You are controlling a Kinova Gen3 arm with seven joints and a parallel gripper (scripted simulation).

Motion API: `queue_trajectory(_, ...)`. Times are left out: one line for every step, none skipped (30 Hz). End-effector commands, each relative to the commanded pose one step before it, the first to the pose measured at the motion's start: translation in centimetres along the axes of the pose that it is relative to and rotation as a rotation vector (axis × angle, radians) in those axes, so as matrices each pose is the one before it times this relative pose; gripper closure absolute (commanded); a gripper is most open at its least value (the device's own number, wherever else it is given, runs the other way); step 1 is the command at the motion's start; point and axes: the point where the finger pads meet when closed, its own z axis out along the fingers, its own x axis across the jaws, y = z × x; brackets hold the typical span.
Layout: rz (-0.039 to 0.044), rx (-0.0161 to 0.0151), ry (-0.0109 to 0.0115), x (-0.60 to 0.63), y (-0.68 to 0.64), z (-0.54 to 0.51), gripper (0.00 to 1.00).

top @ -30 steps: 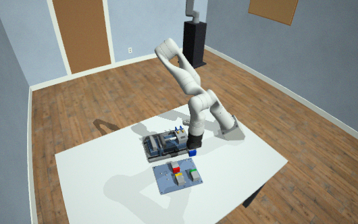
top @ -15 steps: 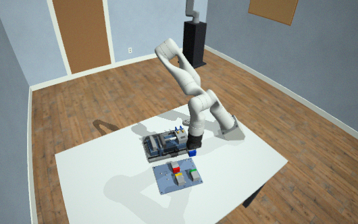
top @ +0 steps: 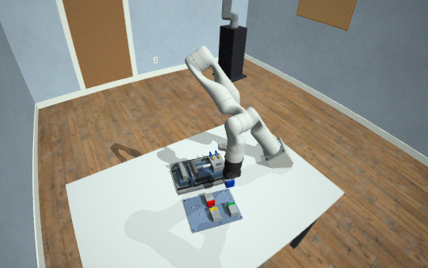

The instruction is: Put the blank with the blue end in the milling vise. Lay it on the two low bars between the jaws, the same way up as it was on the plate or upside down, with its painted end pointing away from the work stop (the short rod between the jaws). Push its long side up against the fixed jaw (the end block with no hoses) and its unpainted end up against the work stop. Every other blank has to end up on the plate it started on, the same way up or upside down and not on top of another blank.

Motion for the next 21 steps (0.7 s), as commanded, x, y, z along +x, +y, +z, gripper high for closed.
queue_trajectory(-0.00017,-0.00118,-0.00027,0.000,0.038,-0.019,1.00)
queue_trajectory(0.00000,0.00004,0.00000,0.001,-0.002,0.008,1.00)
queue_trajectory(0.00000,0.00004,0.00000,0.001,-0.002,0.008,1.00)
queue_trajectory(0.00000,0.00004,0.00000,0.001,-0.002,0.008,1.00)
queue_trajectory(0.00000,0.00004,0.00000,0.001,-0.002,0.008,1.00)
queue_trajectory(0.00000,0.00004,0.00000,0.001,-0.002,0.008,1.00)
queue_trajectory(0.00000,0.00004,0.00000,0.001,-0.002,0.008,1.00)
queue_trajectory(0.00000,0.00004,0.00000,0.001,-0.002,0.008,1.00)
queue_trajectory(0.00000,0.00004,0.00000,0.001,-0.002,0.008,1.00)
queue_trajectory(0.00000,0.00004,0.00000,0.001,-0.002,0.008,1.00)
queue_trajectory(0.00000,0.00004,0.00000,0.001,-0.002,0.008,1.00)
queue_trajectory(0.00000,0.00004,0.00000,0.001,-0.002,0.008,1.00)
queue_trajectory(0.00000,0.00004,0.00000,0.001,-0.002,0.008,1.00)
queue_trajectory(0.00000,0.00000,0.00000,0.000,0.000,0.000,1.00)
queue_trajectory(0.00000,0.00000,0.00000,0.000,0.000,0.000,1.00)
queue_trajectory(0.01536,-0.00026,-0.00002,-0.001,0.006,0.002,1.00)
queue_trajectory(0.01533,0.00000,0.00000,0.000,-0.001,0.010,1.00)
queue_trajectory(0.01533,0.00000,0.00000,0.000,-0.001,0.010,1.00)
queue_trajectory(0.01533,0.00000,0.00000,0.000,-0.001,0.010,1.00)
queue_trajectory(0.01533,0.00000,0.00000,0.000,-0.001,0.010,1.00)
queue_trajectory(0.01533,0.00000,0.00000,0.000,-0.001,0.010,1.00)
